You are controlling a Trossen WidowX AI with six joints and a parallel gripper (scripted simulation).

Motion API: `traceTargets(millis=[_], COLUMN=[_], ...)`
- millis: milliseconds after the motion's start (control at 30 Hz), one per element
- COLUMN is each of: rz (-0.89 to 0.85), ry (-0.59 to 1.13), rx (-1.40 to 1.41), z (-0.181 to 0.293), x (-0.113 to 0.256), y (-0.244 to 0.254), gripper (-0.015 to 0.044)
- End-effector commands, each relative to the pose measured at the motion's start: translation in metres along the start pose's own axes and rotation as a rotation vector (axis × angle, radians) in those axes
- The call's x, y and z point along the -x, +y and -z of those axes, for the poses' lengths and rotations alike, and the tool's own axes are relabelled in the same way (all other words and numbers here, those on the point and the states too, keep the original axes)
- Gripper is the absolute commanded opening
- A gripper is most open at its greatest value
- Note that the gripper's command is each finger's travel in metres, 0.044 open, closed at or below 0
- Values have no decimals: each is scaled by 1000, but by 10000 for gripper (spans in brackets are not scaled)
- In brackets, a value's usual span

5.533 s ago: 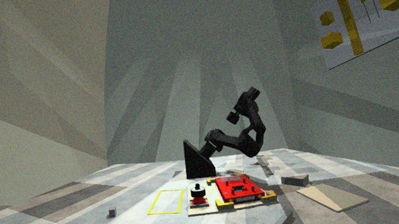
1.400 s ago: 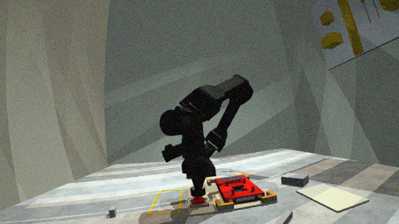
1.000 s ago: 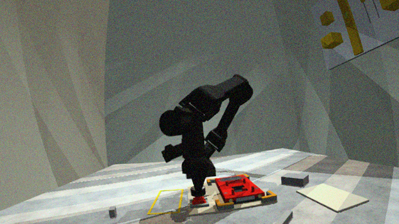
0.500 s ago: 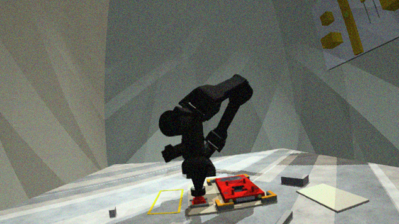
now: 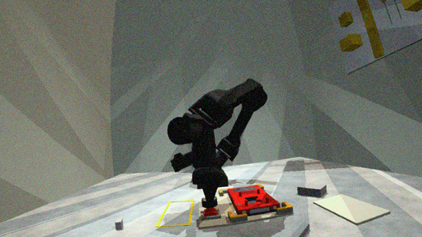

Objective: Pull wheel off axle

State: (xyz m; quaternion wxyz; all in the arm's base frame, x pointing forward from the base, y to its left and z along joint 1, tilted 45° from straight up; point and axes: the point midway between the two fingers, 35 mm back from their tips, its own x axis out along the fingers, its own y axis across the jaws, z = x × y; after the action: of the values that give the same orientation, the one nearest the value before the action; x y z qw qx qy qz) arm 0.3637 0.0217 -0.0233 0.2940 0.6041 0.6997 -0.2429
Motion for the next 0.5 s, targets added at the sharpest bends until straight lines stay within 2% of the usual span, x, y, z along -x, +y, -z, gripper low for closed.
traceTargets(millis=[0,467], rz=[-20,-21], ry=[-8,-8], rx=[-12,-13], z=[-2,-2], x=[16,21], y=[0,-1], gripper=[0,0])
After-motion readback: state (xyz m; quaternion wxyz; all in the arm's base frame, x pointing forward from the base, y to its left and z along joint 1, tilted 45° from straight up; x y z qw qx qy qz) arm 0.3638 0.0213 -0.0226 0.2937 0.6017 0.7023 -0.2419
